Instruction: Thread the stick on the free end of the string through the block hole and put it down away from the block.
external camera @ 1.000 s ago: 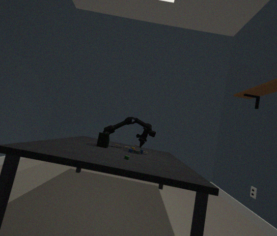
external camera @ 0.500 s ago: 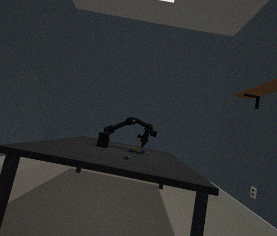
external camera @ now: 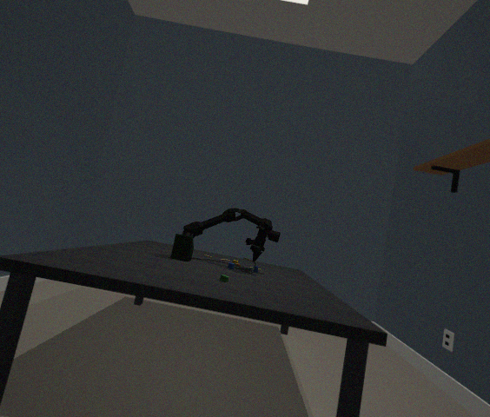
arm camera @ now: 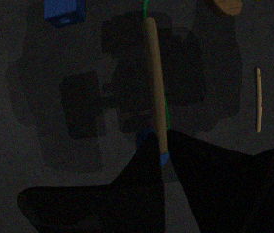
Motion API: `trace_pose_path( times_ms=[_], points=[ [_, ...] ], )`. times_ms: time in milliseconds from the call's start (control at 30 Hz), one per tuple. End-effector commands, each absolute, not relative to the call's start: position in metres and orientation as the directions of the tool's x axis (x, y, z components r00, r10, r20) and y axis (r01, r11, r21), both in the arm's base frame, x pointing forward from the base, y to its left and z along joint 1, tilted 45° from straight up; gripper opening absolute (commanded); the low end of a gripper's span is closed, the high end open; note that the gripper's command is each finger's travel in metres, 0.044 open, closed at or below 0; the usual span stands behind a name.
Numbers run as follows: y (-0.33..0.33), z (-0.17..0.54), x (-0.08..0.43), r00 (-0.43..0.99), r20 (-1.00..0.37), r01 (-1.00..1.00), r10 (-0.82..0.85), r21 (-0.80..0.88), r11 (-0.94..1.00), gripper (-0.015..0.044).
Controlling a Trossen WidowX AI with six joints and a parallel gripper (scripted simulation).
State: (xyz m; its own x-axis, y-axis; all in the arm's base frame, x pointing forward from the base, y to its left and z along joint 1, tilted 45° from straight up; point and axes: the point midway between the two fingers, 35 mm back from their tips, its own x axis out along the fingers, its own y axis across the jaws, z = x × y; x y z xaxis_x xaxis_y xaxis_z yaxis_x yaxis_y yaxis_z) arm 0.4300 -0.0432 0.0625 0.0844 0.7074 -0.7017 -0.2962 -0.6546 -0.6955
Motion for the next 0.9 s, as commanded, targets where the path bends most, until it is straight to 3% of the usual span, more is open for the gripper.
trace_pose_path(
  times_ms=[0, 867],
  points=[
    [-0.046, 0.061, 0.435, 0.096, -0.701, -0.299, 0.707, -0.698, -0.651, 0.0],
    [-0.063, 0.053, 0.461, 0.151, -0.707, -0.301, 0.69, -0.698, -0.649, 0.0]
  ],
)
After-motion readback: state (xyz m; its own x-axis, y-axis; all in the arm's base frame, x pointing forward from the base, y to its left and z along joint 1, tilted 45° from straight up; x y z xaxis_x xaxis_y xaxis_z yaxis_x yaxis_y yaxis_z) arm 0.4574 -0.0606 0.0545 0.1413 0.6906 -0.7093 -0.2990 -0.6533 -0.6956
